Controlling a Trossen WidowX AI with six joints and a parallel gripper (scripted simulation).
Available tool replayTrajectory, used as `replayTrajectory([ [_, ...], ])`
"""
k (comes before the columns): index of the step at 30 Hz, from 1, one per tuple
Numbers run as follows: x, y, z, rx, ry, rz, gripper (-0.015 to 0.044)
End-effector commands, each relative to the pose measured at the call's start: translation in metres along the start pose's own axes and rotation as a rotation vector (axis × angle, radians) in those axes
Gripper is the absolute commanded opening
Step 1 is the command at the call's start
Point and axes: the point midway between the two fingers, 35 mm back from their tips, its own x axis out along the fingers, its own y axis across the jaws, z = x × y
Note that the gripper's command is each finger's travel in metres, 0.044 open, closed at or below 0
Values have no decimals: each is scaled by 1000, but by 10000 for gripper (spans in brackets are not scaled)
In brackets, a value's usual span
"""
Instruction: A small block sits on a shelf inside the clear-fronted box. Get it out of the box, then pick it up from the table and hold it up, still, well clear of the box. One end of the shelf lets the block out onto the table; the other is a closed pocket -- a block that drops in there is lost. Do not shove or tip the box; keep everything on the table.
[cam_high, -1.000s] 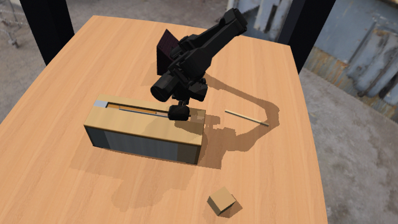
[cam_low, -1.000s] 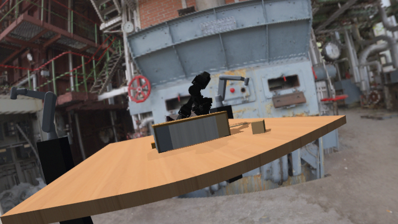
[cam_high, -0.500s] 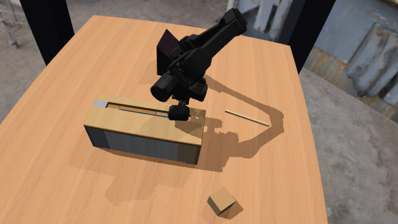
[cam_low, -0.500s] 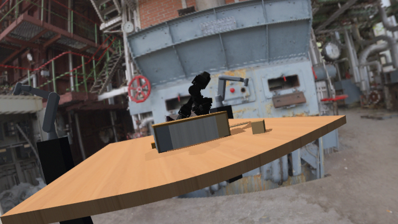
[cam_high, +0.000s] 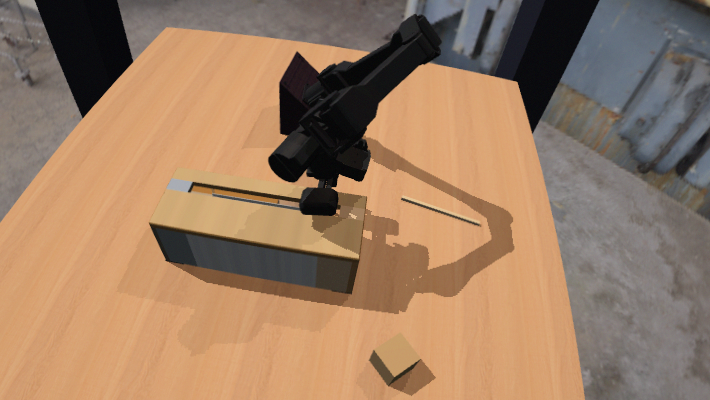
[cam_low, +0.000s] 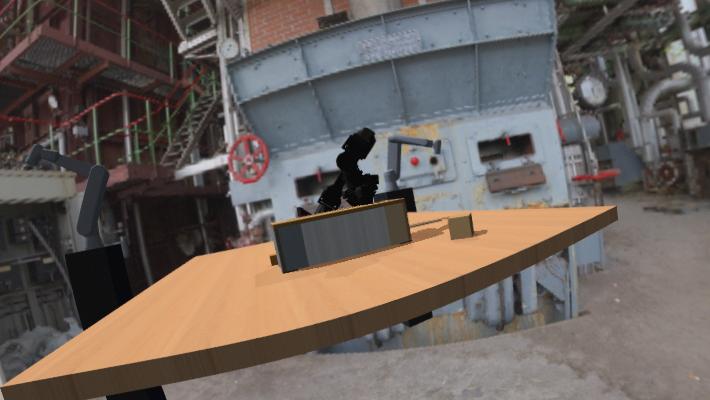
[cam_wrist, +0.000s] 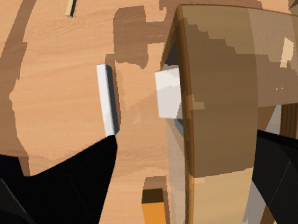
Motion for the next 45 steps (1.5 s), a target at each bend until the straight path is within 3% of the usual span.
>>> replayTrajectory([
  [1, 3, -2, 5, -15, -11, 0, 400],
  [10, 3, -2, 5, -15, -11, 0, 400],
  [19, -57, 0, 11, 1, 2, 1, 400],
  [29, -55, -1, 10, 2, 1, -16, 400],
  [30, -55, -1, 11, -18, 5, -19, 374],
  [34, -57, 10, 23, -424, 96, -84, 285],
  [42, -60, 37, 46, -1385, 399, -157, 285],
  [45, -61, 42, 50, -1556, 469, -156, 285],
])
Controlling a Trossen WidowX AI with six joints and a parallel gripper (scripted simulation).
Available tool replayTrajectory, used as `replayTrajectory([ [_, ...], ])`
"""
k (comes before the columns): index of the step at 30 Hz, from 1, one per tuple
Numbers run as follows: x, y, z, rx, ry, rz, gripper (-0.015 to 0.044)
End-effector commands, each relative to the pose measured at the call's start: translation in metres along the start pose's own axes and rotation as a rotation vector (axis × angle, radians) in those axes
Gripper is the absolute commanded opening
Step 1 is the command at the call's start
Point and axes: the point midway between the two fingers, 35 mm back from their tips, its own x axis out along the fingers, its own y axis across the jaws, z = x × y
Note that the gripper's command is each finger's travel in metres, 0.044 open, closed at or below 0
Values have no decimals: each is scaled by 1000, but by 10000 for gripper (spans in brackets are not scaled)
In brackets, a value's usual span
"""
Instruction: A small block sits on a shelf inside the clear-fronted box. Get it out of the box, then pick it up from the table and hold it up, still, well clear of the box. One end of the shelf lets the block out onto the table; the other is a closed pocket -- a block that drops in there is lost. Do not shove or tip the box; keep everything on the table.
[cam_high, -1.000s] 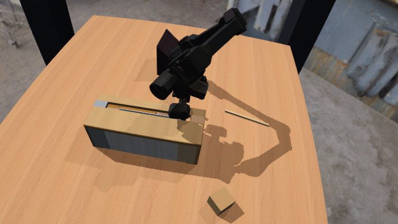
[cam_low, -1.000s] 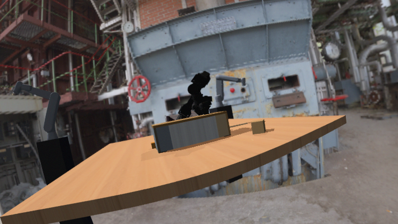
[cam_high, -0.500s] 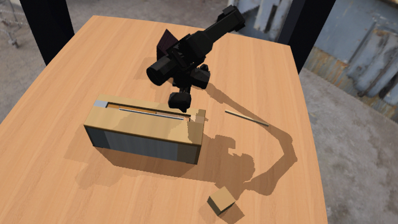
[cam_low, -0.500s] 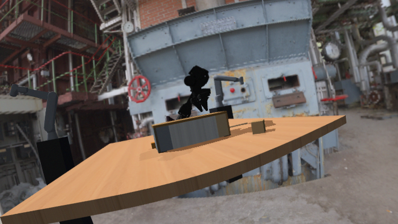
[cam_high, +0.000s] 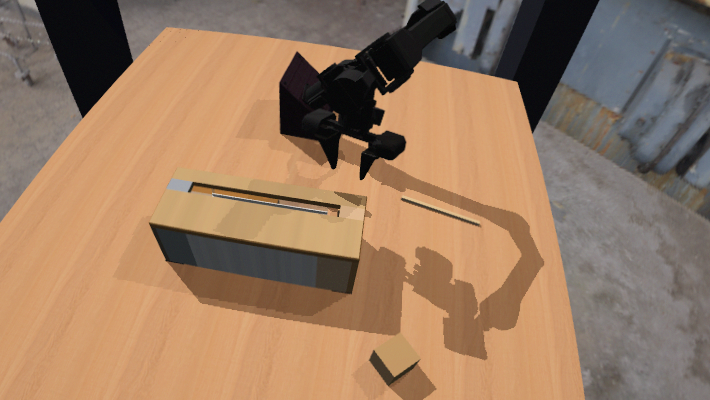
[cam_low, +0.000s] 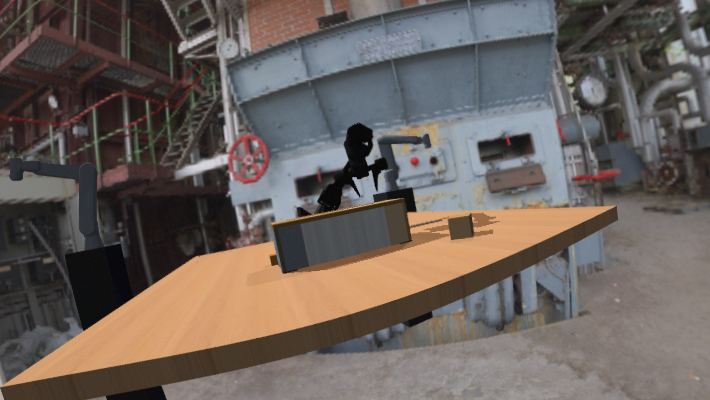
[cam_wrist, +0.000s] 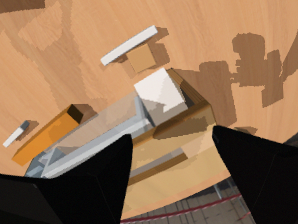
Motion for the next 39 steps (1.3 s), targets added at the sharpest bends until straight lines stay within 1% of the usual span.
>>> replayTrajectory([
  [1, -5, -1, 16, -420, 121, 13, 285],
  [11, -3, -1, 16, -420, 121, 14, 285],
  [13, 12, 2, 18, -425, 121, 16, 285],
  [18, 69, 10, 37, -439, 131, -1, 285],
  [20, 82, 12, 44, -440, 134, -11, 285],
  [27, 84, 13, 45, -440, 134, -12, 285],
  [39, 104, 15, 47, -441, 133, -9, 285],
])
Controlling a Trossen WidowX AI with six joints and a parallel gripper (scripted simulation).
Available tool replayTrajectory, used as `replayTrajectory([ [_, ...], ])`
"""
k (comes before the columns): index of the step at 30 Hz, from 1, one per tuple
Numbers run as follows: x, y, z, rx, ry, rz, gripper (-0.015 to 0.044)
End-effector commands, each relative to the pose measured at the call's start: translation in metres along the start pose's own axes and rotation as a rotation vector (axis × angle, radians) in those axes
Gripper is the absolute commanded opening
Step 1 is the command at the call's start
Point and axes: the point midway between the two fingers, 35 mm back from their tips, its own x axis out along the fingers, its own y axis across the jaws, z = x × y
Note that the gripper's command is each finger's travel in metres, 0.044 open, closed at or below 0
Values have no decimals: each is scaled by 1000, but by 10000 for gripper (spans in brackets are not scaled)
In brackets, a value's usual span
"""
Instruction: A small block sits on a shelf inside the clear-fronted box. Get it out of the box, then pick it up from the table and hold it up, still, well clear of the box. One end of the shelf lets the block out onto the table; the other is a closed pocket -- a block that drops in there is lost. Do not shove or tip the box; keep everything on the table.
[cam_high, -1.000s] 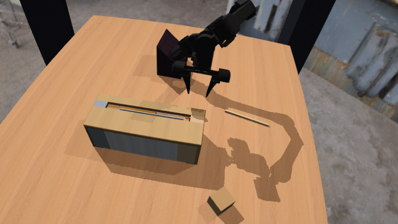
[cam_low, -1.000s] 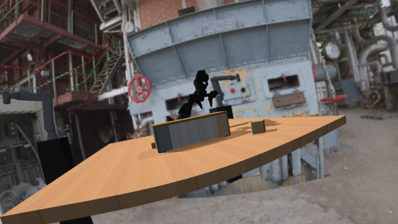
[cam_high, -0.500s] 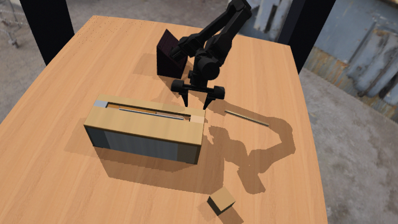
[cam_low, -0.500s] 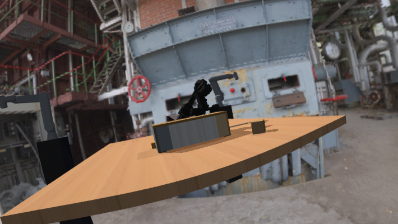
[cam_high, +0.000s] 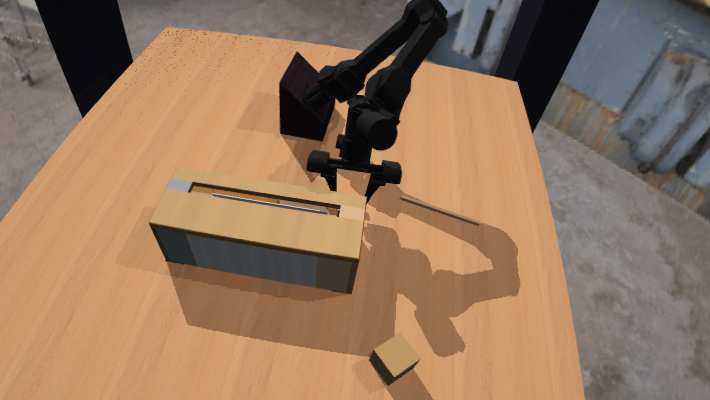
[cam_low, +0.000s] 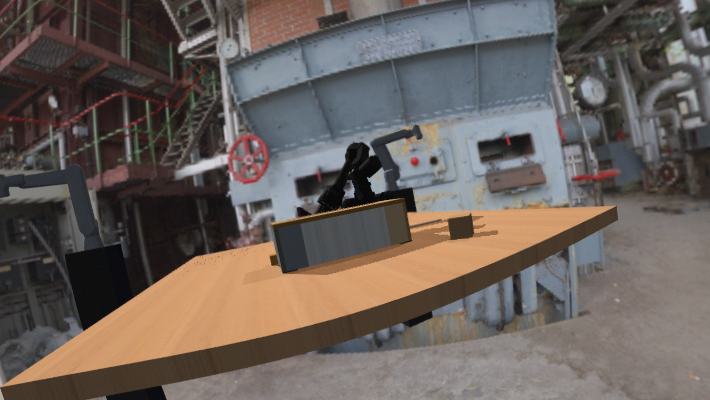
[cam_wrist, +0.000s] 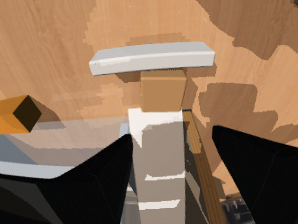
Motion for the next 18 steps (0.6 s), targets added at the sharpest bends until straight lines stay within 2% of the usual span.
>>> replayTrajectory([
  [1, 9, 4, 6, 15, -13, 11, 285],
  [18, 33, 4, 16, 16, -12, 8, 285],
])
